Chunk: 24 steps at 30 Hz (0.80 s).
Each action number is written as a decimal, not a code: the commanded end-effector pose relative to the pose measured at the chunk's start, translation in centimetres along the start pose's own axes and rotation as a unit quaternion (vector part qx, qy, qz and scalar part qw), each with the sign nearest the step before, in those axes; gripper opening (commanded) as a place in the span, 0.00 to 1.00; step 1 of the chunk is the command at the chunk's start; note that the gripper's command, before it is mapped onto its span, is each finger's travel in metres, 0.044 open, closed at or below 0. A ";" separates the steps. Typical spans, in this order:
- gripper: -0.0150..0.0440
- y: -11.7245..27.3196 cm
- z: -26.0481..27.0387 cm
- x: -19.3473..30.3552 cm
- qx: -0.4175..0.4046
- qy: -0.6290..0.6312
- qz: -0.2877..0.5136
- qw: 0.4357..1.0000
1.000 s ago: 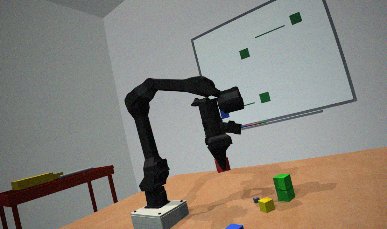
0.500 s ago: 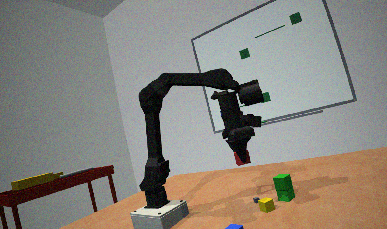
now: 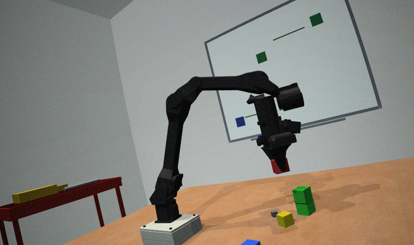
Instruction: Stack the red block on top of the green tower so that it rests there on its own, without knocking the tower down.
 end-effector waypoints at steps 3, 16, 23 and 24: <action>0.25 -0.5 -0.4 -2.2 0.002 -0.002 -0.001 1.000; 0.25 -2.8 -0.7 -4.2 0.002 -0.002 -0.002 1.000; 0.25 -4.3 -0.6 -4.3 0.002 -0.002 -0.002 1.000; 0.25 -4.6 -0.6 -4.3 0.002 -0.002 -0.002 1.000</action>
Point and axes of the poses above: the point midway between the two fingers, 35 mm back from their tips, its own y axis back along the fingers, its own z axis across the jaws, x = y × z, the point moved 7 cm from there along y, back along the fingers, and after that the axes turned 12 degrees about y, right-handed, at the moved point
